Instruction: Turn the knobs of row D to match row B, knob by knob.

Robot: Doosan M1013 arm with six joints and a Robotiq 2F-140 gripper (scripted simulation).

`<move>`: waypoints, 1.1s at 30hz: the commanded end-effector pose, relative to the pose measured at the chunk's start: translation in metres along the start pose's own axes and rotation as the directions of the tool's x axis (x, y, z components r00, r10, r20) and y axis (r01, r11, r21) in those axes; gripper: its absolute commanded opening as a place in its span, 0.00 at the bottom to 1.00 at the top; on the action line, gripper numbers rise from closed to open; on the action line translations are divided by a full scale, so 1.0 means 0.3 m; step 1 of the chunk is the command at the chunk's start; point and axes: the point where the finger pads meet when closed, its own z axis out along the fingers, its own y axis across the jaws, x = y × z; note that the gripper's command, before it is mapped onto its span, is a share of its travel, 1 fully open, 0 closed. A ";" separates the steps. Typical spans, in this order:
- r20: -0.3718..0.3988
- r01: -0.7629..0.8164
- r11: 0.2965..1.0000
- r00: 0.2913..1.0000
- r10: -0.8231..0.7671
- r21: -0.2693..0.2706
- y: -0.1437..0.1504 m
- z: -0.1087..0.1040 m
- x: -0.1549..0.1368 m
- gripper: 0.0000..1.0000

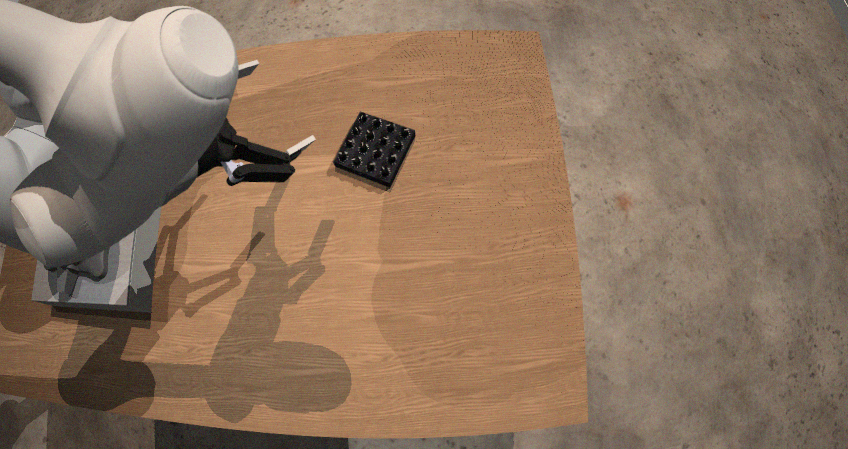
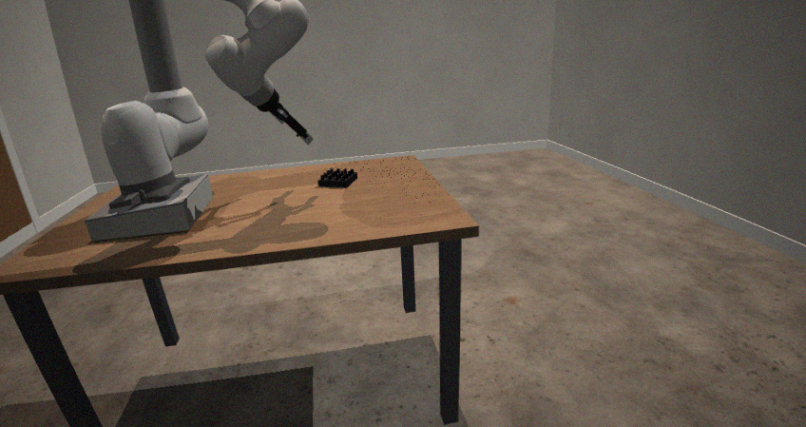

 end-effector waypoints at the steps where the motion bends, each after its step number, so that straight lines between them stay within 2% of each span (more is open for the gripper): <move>1: 0.062 -0.076 0.994 0.995 0.081 -0.082 0.022 0.046 -0.001 1.00; 2: 0.062 -0.076 0.994 0.995 0.081 -0.082 0.022 0.046 -0.001 1.00; 6: 0.114 -0.145 0.977 0.980 0.164 -0.154 0.038 0.087 -0.010 1.00; 8: 0.114 -0.145 0.977 0.980 0.164 -0.154 0.038 0.087 -0.010 1.00; 12: 0.147 -0.204 0.953 0.959 0.241 -0.226 0.056 0.124 -0.014 1.00; 13: 0.147 -0.204 0.953 0.959 0.241 -0.226 0.056 0.124 -0.014 1.00; 17: 0.165 -0.253 0.922 0.936 0.310 -0.294 0.073 0.158 -0.012 1.00; 23: 0.179 -0.292 0.888 0.911 0.371 -0.355 0.090 0.188 -0.012 1.00; 25: 0.179 -0.292 0.888 0.911 0.371 -0.355 0.090 0.188 -0.012 1.00; 27: 0.186 -0.318 0.861 0.890 0.415 -0.397 0.100 0.210 -0.011 1.00; 33: 0.192 -0.353 0.813 0.856 0.481 -0.463 0.118 0.242 -0.010 1.00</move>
